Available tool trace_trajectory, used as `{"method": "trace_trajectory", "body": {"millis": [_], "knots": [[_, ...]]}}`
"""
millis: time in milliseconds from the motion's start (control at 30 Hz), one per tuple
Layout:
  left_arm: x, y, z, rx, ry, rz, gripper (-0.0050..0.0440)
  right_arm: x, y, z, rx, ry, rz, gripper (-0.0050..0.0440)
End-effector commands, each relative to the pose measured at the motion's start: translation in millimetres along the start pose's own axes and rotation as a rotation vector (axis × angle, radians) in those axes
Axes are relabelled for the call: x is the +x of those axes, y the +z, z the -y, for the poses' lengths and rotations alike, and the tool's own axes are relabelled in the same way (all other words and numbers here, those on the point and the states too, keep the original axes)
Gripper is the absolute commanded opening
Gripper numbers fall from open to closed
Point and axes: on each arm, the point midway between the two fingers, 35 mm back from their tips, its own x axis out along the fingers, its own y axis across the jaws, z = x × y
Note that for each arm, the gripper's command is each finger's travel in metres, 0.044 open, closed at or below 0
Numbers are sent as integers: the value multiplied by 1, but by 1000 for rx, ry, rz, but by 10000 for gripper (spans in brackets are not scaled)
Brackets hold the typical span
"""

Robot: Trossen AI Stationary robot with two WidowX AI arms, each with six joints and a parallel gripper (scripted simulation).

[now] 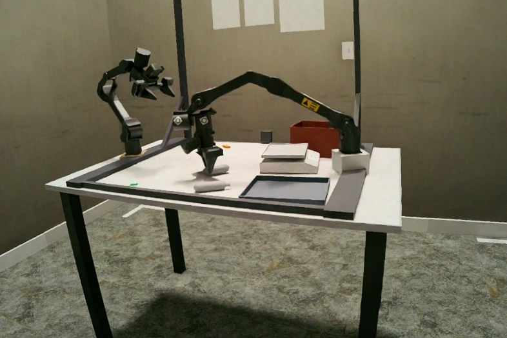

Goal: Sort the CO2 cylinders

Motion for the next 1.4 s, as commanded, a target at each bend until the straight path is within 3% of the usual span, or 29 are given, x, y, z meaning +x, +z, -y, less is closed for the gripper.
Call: {"method": "trace_trajectory", "body": {"millis": [0,367,500,700,767,1267,1367], "knots": [[-61,9,5,-1,-43,79,-2,-3,4,0,-1,-1,15,440],[-76,-10,7,-2,-36,59,-20,-1,12,-2,74,6,26,440],[-94,-35,10,-2,-38,55,-50,10,20,-5,264,19,26,440],[-113,-71,9,-2,-35,50,-50,27,31,-12,519,43,22,440],[-113,-71,9,-2,-35,50,-50,27,31,-12,519,43,22,440],[-137,-148,-6,-1,-31,35,-50,67,52,-32,1163,96,-14,440],[-138,-154,-8,-1,-29,35,-50,69,53,-33,1222,99,-18,440]]}}
